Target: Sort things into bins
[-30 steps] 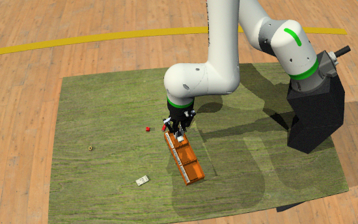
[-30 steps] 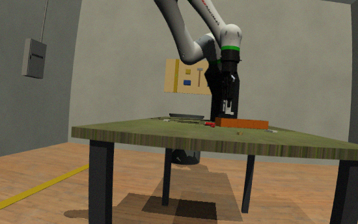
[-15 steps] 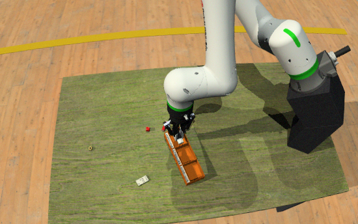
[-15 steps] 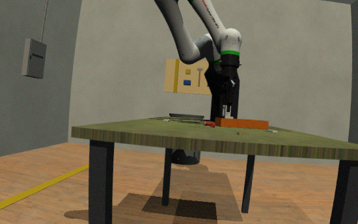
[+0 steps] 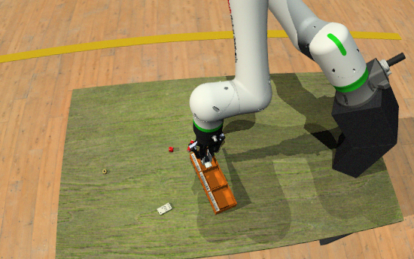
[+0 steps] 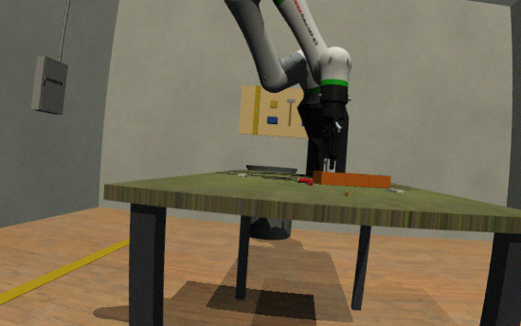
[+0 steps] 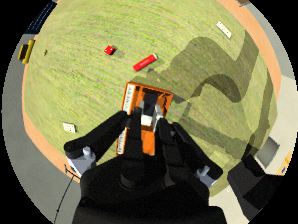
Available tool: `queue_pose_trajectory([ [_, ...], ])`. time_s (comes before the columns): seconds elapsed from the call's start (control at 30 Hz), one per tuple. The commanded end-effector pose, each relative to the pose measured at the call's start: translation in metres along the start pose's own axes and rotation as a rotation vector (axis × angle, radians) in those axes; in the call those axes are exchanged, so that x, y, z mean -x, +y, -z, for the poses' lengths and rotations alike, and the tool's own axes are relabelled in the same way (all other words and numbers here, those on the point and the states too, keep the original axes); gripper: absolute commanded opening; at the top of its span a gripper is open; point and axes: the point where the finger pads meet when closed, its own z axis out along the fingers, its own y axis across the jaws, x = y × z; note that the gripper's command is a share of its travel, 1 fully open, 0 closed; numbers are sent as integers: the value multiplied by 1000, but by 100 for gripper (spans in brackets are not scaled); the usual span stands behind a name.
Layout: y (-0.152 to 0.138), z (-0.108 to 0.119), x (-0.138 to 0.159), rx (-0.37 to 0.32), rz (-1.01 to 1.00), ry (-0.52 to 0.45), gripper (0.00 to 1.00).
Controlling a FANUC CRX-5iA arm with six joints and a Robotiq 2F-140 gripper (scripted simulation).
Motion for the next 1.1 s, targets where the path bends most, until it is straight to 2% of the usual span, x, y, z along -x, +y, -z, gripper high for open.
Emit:
queue_pose_trajectory([
  [0.0,0,0,0,-1,0,0,20],
  [0.2,0,0,-1,-1,0,0,20],
  [0.23,0,0,-1,-1,0,0,26],
  [0.8,0,0,-1,-1,0,0,26],
  [1.07,0,8,-1,-1,0,0,26],
])
